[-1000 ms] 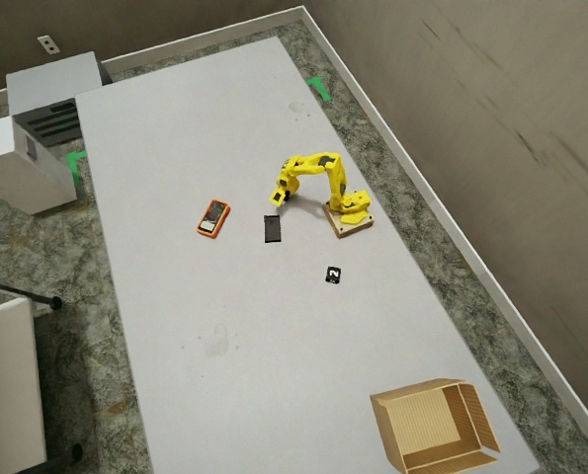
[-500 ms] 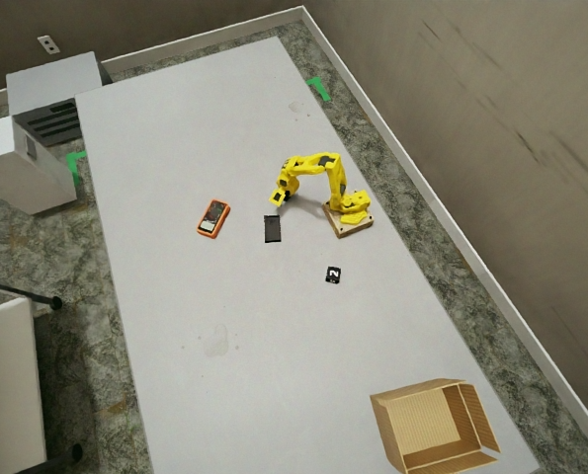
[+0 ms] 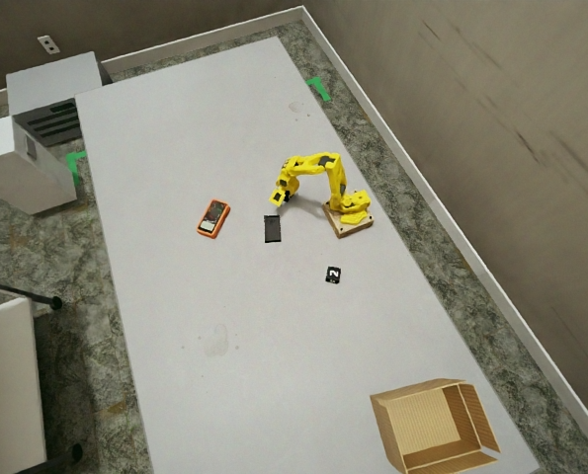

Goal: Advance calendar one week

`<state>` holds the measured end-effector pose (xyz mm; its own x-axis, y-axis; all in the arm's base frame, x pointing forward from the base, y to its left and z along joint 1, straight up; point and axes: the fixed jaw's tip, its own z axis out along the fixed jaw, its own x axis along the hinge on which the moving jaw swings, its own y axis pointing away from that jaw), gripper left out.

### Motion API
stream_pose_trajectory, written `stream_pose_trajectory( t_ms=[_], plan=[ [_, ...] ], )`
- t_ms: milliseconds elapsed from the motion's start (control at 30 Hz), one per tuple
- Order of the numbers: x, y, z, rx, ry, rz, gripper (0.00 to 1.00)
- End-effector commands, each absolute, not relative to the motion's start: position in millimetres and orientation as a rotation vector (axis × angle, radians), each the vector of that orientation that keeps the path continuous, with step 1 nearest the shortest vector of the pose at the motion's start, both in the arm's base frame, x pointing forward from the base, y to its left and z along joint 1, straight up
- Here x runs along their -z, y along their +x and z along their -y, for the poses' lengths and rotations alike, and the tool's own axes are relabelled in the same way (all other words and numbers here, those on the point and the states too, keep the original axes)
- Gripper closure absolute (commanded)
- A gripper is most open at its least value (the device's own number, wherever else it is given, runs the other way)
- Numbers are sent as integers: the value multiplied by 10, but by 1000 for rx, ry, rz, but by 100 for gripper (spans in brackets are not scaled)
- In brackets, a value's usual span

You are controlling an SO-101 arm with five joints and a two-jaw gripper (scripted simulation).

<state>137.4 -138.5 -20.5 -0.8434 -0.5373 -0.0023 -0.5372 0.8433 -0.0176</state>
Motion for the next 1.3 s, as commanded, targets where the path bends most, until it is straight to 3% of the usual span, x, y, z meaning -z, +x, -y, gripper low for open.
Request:
stream_pose_trajectory(
  t_ms=[0, 400, 1267],
  plan=[
    [234, 1337, 1371, 2, -875, -3016, 65],
    [201, 1341, 1375, 2, -875, -3016, 64],
    [-363, 1338, 1372, 2, -875, -3016, 64]
  ],
)
